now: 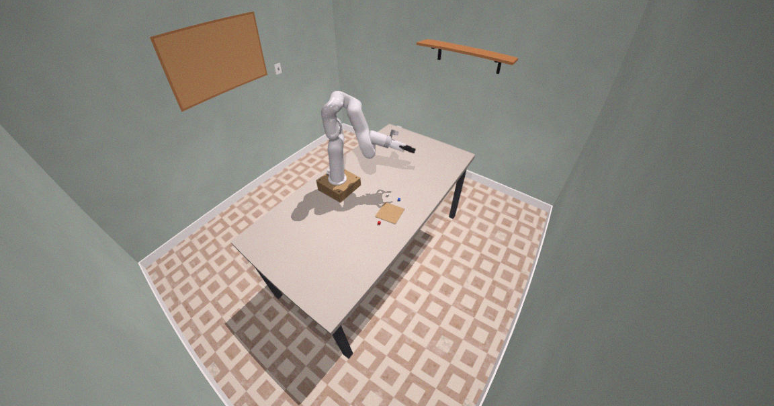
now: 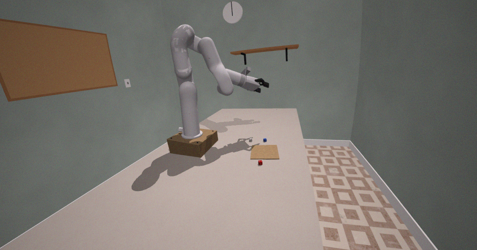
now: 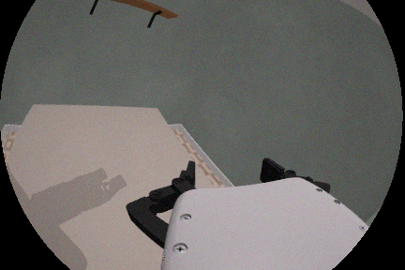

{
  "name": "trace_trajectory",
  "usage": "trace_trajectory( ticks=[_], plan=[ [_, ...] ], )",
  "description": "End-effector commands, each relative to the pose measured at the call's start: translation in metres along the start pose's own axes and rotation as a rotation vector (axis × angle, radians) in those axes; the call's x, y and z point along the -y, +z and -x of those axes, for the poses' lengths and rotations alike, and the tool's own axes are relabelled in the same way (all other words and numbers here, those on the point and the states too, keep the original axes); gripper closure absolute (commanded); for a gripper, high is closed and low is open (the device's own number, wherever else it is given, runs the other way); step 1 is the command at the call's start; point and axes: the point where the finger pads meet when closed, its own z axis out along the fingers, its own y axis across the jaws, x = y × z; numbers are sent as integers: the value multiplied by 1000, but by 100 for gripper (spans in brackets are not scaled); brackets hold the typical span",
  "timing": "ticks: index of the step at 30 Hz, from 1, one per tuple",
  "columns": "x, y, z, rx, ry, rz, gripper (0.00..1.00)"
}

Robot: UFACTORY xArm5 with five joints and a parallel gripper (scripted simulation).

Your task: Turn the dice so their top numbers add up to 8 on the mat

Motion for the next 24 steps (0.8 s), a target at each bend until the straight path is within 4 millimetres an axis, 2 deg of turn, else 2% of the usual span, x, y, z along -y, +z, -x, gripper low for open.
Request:
trace_trajectory(
  ticks=[1, 5, 8, 11, 12, 14, 16, 18, 23, 24],
  plan=[
    [-1, 0, -1, 0, 2, 2, 0],
    [-11, 5, 14, 53, 51, 11, 0],
    [-32, 10, 43, 157, 150, 33, 0],
    [-41, 12, 56, 203, 198, 45, 0],
    [-48, 12, 67, 240, 236, 55, 0],
    [-56, 12, 79, 282, 281, 69, 0],
    [-56, 12, 79, 282, 281, 69, 0],
    [-70, 10, 103, 359, 367, 96, 0],
    [-84, 5, 127, 437, 457, 127, 0],
    [-91, 2, 138, 474, 502, 143, 0]
  ],
)
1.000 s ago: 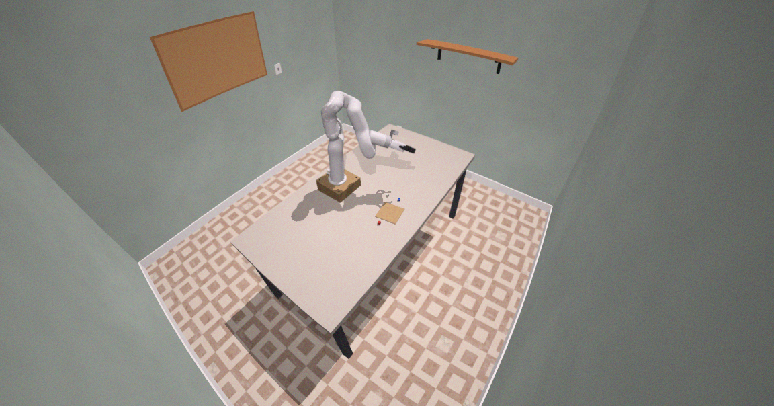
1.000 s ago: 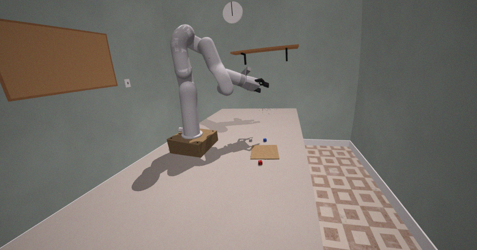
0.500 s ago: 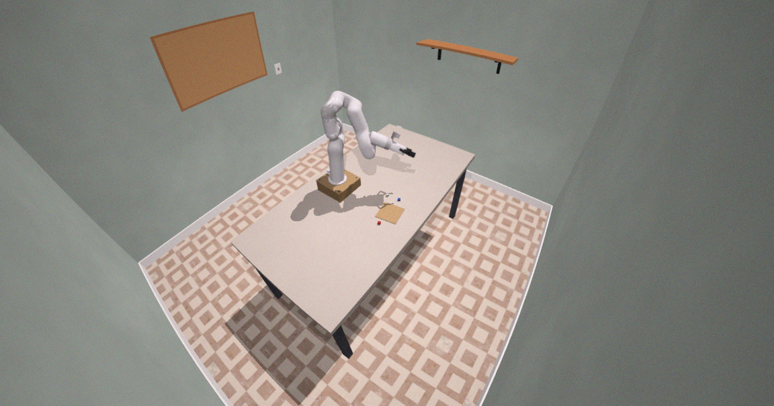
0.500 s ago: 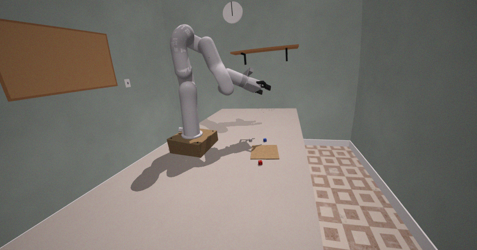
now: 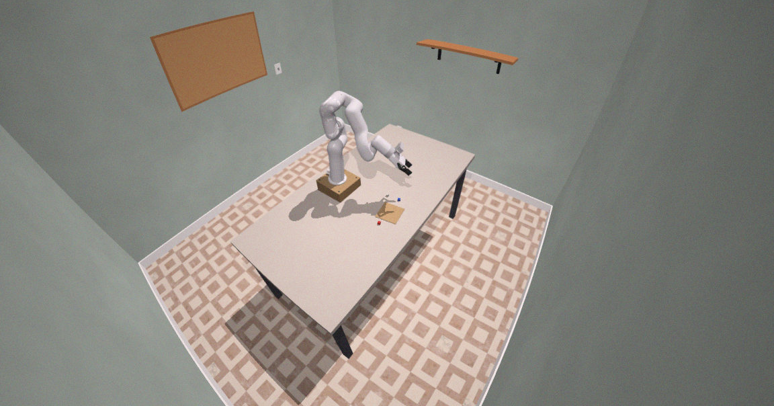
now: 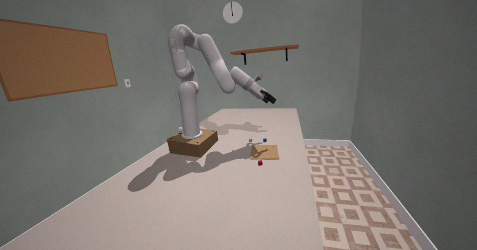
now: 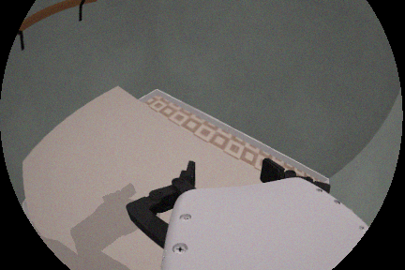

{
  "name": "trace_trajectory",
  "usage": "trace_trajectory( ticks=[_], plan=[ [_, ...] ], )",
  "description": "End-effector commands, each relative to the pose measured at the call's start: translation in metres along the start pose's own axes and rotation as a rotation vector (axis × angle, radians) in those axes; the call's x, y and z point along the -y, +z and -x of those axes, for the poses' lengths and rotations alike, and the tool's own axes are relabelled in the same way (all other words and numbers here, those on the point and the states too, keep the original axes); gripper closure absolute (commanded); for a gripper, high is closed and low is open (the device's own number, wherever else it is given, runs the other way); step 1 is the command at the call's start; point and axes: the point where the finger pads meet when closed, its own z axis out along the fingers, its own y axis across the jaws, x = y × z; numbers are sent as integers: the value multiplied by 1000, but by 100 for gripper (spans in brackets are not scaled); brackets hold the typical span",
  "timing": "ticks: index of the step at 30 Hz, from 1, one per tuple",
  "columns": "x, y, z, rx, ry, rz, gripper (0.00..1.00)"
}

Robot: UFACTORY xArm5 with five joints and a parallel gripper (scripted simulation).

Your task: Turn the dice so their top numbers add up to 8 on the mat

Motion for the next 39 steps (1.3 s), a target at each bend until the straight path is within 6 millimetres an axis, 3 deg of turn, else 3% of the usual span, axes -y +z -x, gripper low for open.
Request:
trace_trajectory(
  ticks=[1, 7, 9, 11, 19, 23, 26, 27, 39],
  plan=[
    [-31, 8, 20, 111, 125, 41, 0],
    [-63, 8, 48, 223, 274, 93, 0],
    [-63, 8, 48, 223, 274, 93, 0],
    [-81, 6, 66, 289, 369, 127, 0],
    [-115, -6, 103, 420, 569, 203, 0],
    [-130, -15, 123, 485, 675, 245, 0],
    [-131, -15, 124, 487, 680, 247, 0],
    [-141, -24, 140, 539, 767, 282, 0],
    [-168, -62, 189, 702, 1058, 405, 0]
  ],
)
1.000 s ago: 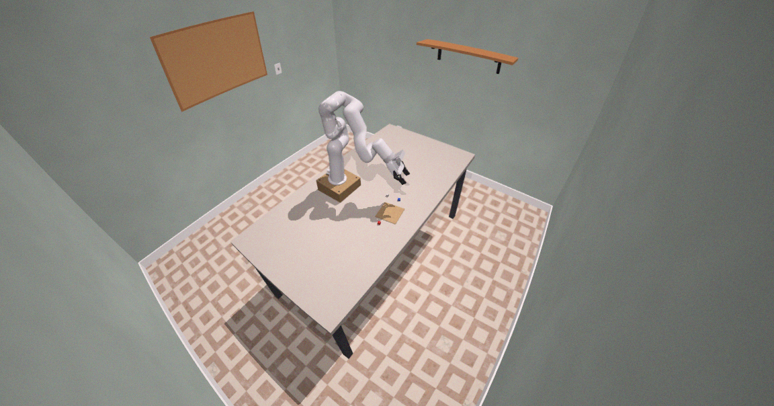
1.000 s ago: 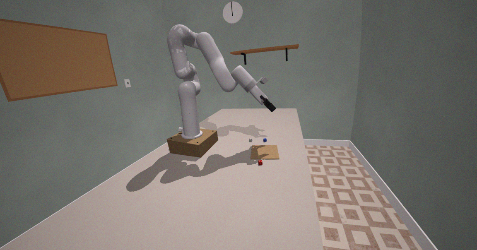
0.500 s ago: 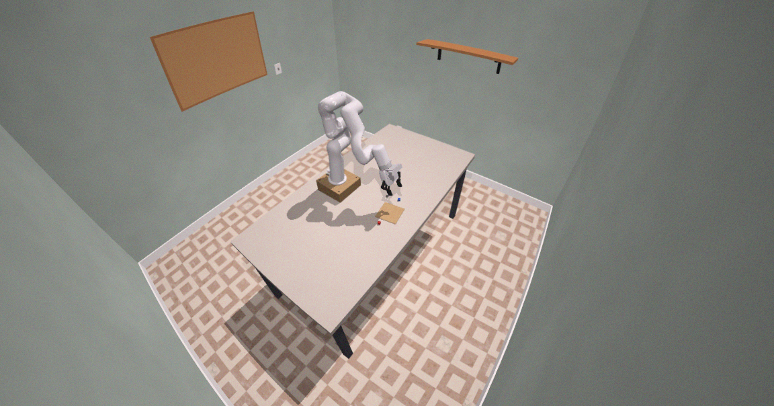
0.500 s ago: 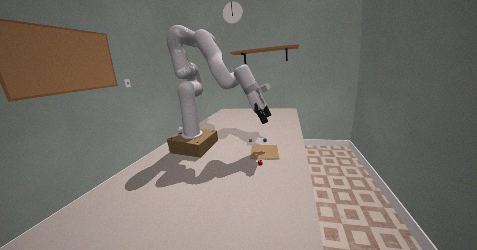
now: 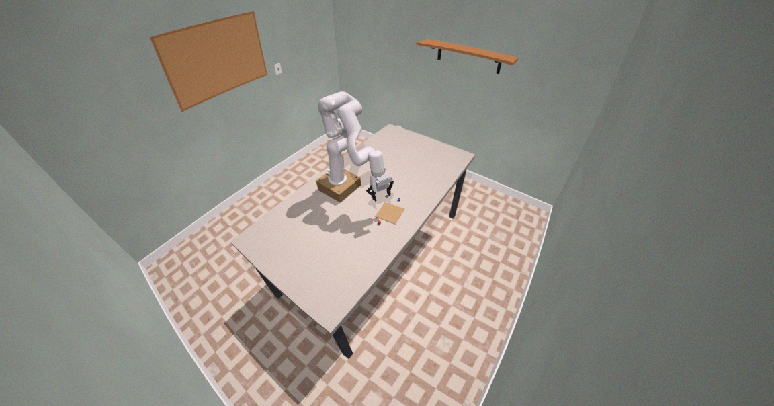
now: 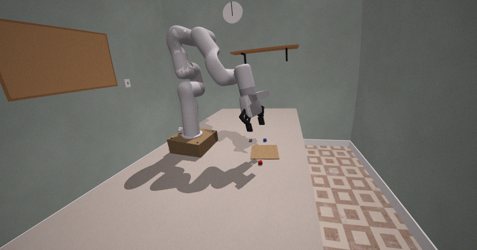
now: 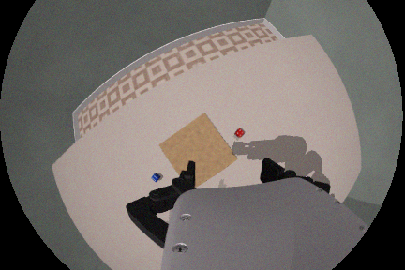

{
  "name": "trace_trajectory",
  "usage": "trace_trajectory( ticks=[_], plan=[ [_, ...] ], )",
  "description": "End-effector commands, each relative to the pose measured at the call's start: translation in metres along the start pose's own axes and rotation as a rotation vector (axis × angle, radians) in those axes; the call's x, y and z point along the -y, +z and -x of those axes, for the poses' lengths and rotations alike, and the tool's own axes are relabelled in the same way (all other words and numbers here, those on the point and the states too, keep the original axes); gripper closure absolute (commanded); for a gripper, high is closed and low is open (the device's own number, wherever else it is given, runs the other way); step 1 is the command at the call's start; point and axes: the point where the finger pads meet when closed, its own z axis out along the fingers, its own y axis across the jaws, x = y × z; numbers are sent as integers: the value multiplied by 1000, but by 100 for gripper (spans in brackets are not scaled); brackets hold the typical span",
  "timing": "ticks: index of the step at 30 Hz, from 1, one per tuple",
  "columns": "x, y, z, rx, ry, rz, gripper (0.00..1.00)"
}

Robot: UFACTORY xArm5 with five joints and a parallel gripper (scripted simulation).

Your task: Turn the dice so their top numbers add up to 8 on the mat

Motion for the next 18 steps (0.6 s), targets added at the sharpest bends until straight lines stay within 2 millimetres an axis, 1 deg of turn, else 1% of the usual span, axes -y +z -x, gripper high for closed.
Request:
trace_trajectory(
  ticks=[1, 4, 6, 9, 18],
  plan=[
    [-31, -1, 5, 80, 142, 53, 0],
    [-32, -1, 6, 82, 146, 54, 0],
    [-49, -3, 12, 126, 230, 84, 0],
    [-62, -5, 17, 158, 293, 106, 0],
    [-64, -5, 17, 164, 303, 110, 0]
  ],
)
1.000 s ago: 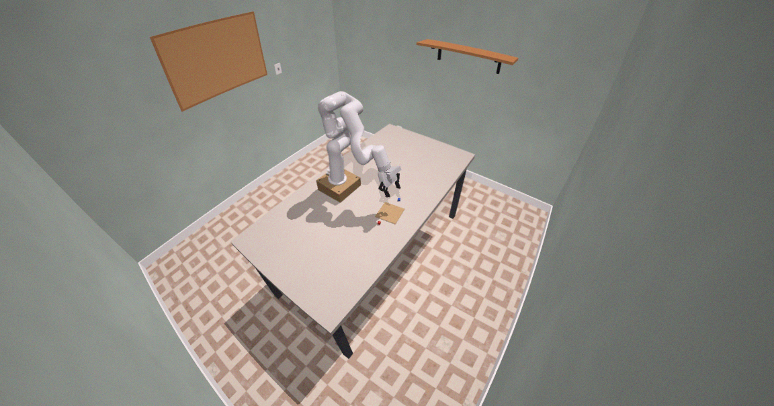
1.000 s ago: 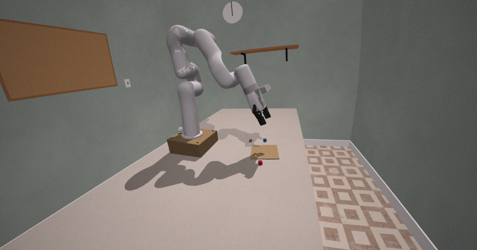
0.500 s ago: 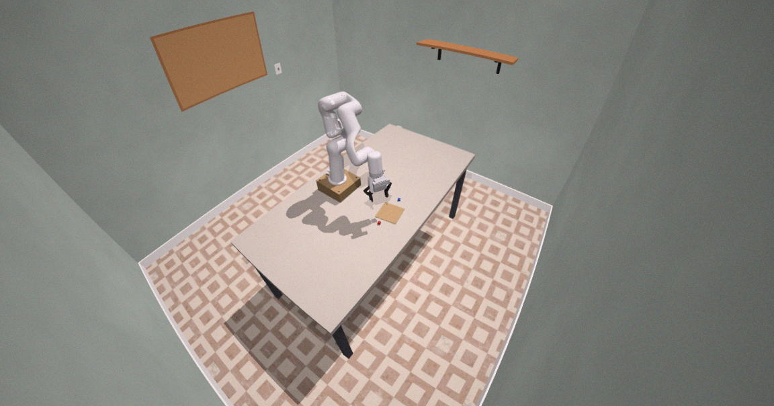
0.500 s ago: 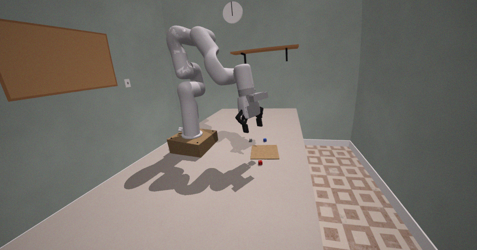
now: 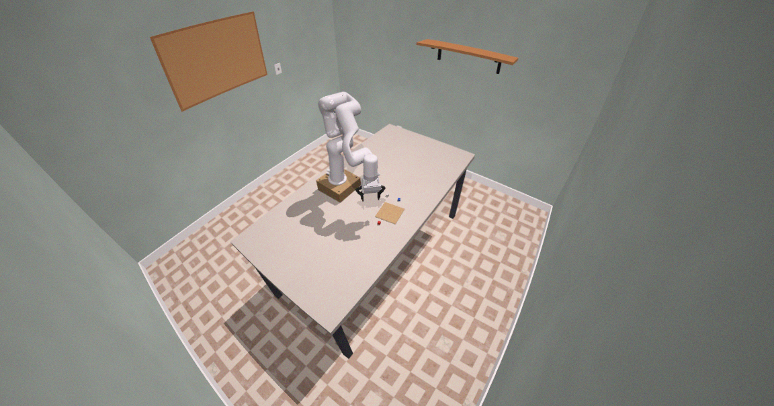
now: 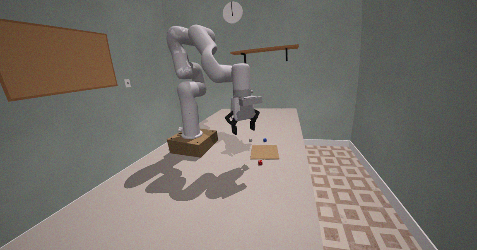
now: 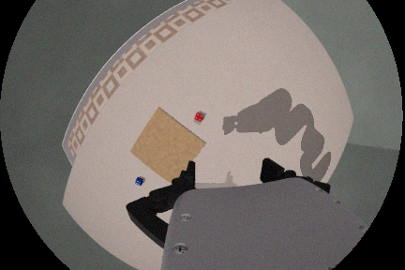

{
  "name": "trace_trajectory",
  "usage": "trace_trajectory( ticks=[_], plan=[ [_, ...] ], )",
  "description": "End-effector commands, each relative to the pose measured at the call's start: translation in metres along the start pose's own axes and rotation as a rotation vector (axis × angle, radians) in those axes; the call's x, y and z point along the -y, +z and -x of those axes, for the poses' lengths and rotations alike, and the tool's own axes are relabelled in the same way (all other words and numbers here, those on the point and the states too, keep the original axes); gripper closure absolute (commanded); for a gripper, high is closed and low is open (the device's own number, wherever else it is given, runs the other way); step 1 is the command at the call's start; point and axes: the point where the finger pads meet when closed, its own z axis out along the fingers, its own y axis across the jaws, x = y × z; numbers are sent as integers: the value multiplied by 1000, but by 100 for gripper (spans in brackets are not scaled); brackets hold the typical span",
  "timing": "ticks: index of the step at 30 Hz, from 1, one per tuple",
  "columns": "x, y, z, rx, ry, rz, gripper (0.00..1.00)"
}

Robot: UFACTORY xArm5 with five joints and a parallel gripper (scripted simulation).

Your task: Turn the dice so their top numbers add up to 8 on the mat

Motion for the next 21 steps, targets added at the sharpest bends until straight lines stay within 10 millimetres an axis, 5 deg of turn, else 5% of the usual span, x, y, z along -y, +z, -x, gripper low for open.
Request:
trace_trajectory(
  ticks=[1, 12, 21],
  plan=[
    [0, -1, -1, -1, 3, 0, 0],
    [0, 3, -1, -1, 3, -1, 0],
    [3, 48, 0, -1, 3, -1, 0]
  ],
)
